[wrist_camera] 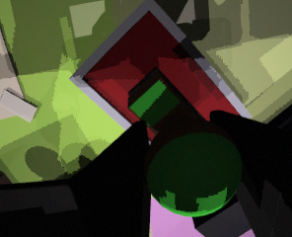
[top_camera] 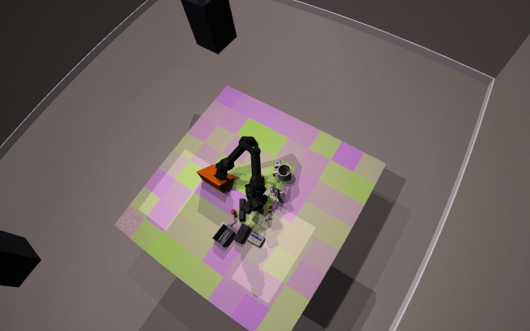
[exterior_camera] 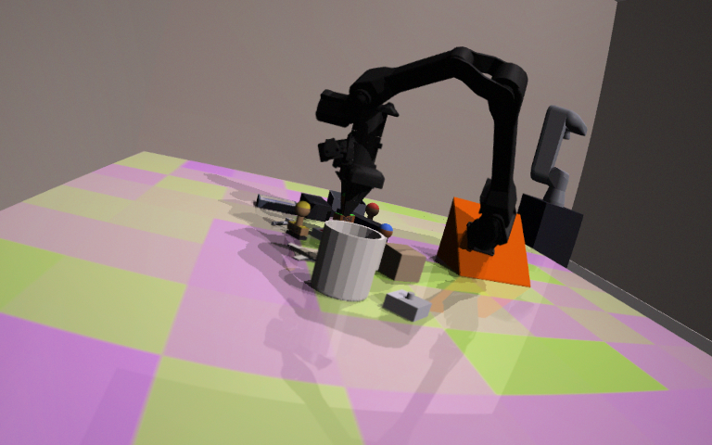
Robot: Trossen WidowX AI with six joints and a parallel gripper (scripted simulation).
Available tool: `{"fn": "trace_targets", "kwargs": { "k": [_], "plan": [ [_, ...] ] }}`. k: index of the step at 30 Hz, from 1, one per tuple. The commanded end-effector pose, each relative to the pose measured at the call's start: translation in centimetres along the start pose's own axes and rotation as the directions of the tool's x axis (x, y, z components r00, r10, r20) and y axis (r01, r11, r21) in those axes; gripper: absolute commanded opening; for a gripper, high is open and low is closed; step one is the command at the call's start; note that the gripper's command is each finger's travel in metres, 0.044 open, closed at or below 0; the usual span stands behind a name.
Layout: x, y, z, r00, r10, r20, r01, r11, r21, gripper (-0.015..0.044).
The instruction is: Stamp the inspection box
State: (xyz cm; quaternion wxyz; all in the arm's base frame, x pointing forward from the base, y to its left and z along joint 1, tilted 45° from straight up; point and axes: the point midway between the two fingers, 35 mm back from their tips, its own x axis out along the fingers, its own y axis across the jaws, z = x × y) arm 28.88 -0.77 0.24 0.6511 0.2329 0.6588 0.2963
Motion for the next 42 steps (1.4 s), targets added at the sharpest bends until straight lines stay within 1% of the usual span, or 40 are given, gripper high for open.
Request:
{"fn": "trace_targets", "kwargs": {
  "k": [1, 22, 32, 42],
  "plan": [
    [-0.7, 0.0, 0.1, 1.000, -0.003, -0.001, 0.003, 1.000, -0.004, 0.0000],
    [-3.9, 0.0, 0.0, 1.000, -0.003, -0.002, 0.003, 1.000, 0.000, 0.0000],
    [-4.1, 3.4, 2.0, 1.000, -0.010, -0.004, 0.011, 0.977, 0.215, 0.0000],
    [-4.2, 7.4, 3.6, 1.000, -0.010, -0.006, 0.011, 0.901, 0.433, 0.0000]
  ]
}}
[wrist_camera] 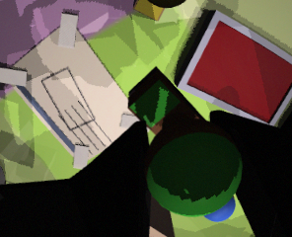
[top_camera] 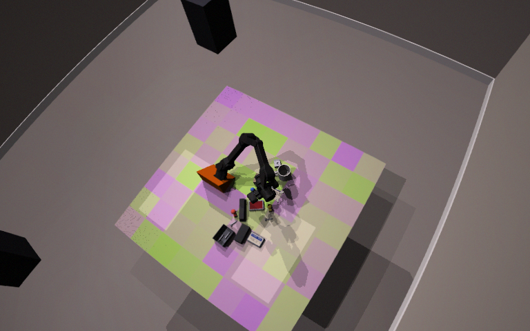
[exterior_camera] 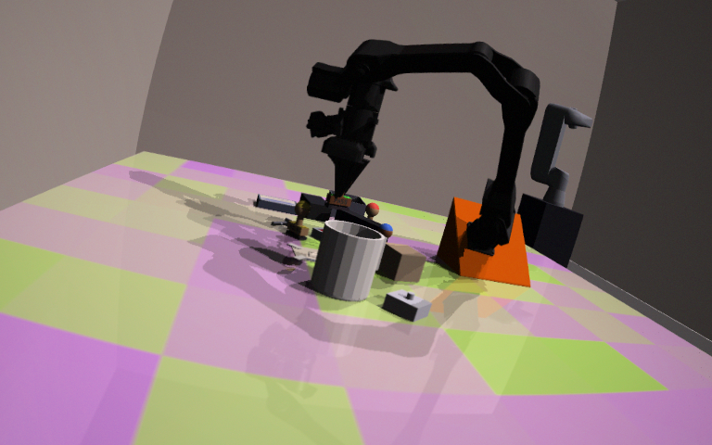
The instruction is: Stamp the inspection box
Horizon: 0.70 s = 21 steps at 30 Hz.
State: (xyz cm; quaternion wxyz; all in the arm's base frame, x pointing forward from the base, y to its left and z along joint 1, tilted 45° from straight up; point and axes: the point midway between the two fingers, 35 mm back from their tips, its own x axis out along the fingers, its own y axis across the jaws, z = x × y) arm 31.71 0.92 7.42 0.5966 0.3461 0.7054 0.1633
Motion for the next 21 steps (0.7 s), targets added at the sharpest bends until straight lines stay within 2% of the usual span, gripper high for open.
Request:
{"fn": "trace_targets", "kwargs": {
  "k": [1, 12, 21],
  "plan": [
    [-0.1, 1.9, -0.1, 1.000, 0.003, -0.002, -0.003, 0.996, 0.093, 0.0000],
    [-0.1, 6.8, -0.9, 1.000, 0.010, -0.011, -0.006, 0.942, 0.334, 0.0000],
    [0.2, 7.1, -1.0, 1.000, 0.011, -0.011, -0.006, 0.937, 0.349, 0.0000]
  ]
}}
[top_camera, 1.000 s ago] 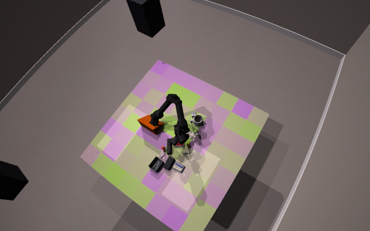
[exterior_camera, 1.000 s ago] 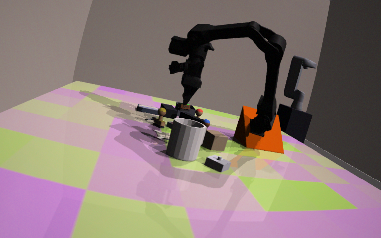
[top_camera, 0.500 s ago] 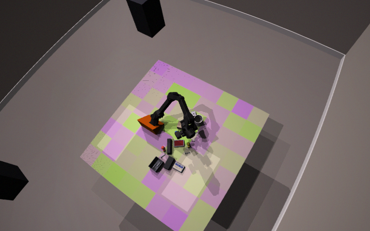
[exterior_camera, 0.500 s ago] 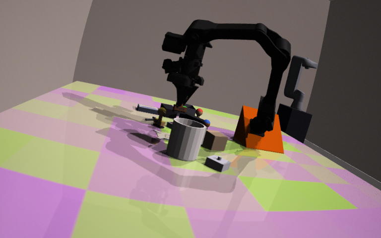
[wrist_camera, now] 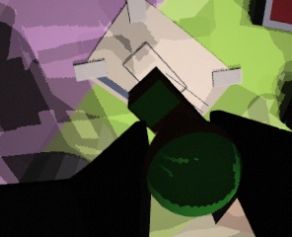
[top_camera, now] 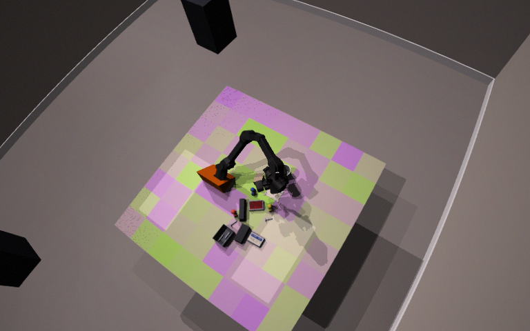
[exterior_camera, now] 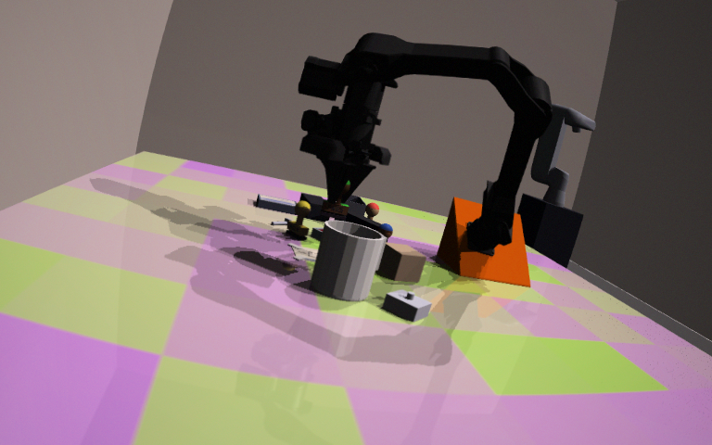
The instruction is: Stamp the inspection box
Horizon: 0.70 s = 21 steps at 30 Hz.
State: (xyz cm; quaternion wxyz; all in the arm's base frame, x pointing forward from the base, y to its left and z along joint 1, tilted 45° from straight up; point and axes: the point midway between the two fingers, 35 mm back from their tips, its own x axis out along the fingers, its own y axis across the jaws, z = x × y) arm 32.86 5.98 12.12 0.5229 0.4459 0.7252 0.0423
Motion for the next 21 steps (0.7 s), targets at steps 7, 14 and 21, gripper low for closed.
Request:
{"fn": "trace_targets", "kwargs": {
  "k": [7, 14, 21],
  "plan": [
    [0.6, 0.2, -0.1, 1.000, 0.001, -0.001, -0.001, 1.000, 0.007, 0.0000],
    [1.1, 0.2, 0.0, 1.000, 0.001, 0.000, -0.001, 1.000, 0.007, 0.0000],
    [1.6, 0.2, 0.0, 1.000, 0.000, 0.001, 0.000, 1.000, 0.007, 0.0000]
  ]
}}
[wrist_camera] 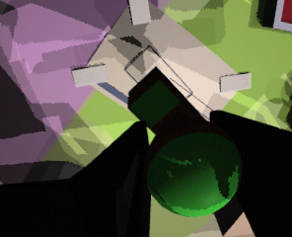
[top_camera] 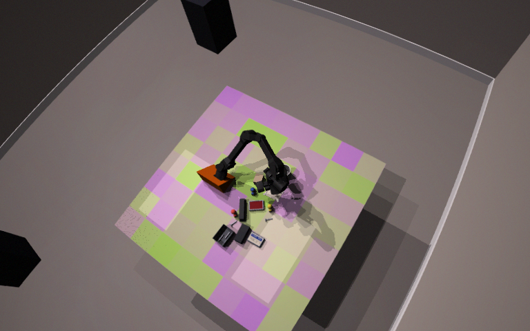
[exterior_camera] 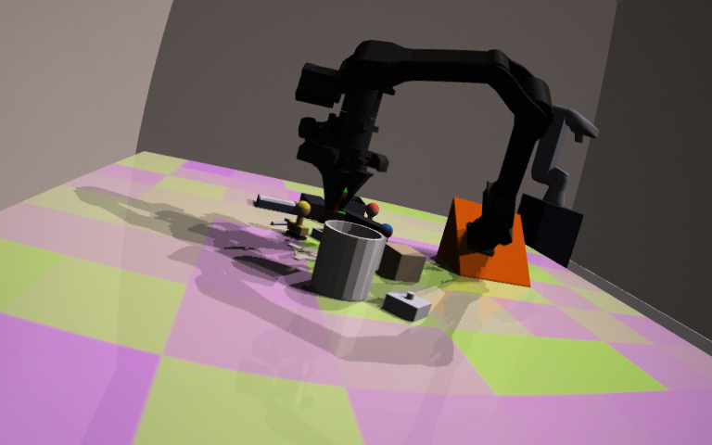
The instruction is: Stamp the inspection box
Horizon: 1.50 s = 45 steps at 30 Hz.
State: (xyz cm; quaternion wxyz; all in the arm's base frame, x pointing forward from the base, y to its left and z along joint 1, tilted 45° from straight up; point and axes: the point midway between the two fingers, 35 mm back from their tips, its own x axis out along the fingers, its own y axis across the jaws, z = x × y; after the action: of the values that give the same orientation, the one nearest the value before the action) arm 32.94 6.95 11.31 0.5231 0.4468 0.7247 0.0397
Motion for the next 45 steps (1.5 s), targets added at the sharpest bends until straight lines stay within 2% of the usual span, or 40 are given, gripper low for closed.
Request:
{"fn": "trace_targets", "kwargs": {
  "k": [1, 45],
  "plan": [
    [0.4, 0.0, 0.0, 1.000, 0.001, -0.002, -0.001, 1.000, 0.003, 0.0000],
    [3.3, 0.1, -0.1, 1.000, 0.001, 0.001, -0.001, 1.000, 0.004, 0.0000]
  ]
}}
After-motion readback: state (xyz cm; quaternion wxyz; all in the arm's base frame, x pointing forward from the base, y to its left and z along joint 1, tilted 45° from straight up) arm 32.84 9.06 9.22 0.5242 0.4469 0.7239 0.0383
